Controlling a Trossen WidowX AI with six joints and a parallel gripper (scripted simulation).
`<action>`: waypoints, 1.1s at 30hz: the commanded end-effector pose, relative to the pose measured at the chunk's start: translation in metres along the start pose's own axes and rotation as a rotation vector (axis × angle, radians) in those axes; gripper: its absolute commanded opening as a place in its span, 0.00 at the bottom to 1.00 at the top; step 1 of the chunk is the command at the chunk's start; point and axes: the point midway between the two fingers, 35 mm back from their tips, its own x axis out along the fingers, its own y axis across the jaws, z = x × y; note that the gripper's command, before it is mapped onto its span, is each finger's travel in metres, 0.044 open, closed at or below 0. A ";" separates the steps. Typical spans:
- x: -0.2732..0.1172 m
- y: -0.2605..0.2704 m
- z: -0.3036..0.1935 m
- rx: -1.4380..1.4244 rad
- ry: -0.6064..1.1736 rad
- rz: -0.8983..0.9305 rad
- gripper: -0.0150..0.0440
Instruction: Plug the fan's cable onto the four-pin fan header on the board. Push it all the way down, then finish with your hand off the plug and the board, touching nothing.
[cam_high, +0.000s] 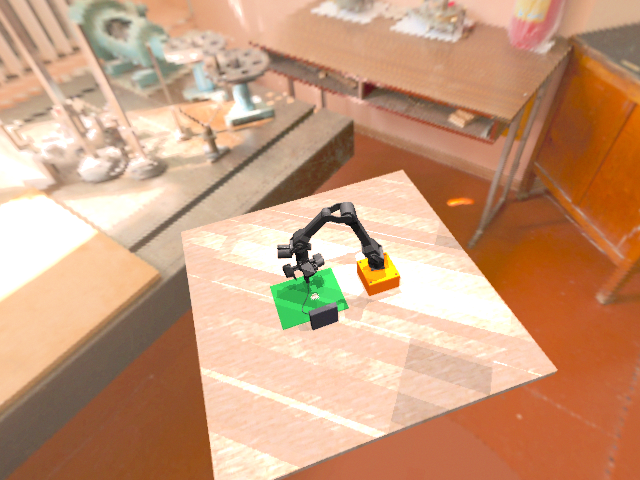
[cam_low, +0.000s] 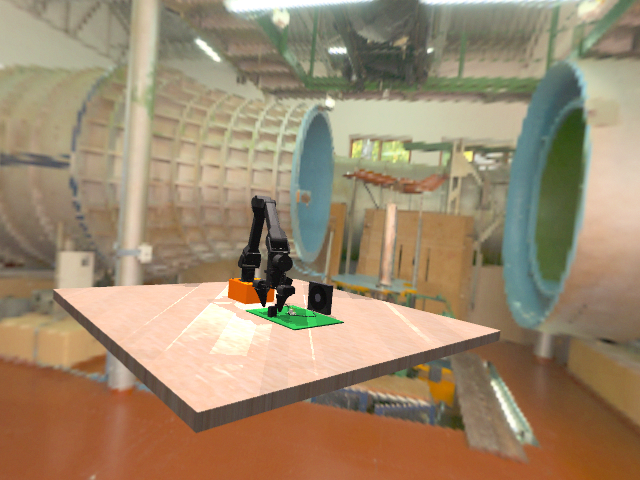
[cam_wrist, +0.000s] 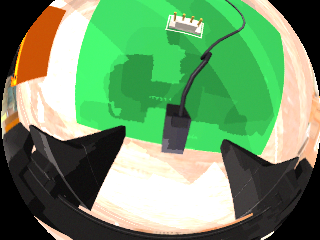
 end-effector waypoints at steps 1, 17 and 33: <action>0.009 0.002 0.000 -0.006 0.002 0.007 1.00; 0.015 0.002 0.001 0.000 -0.001 0.004 0.73; 0.004 0.001 0.000 -0.001 -0.001 0.004 0.25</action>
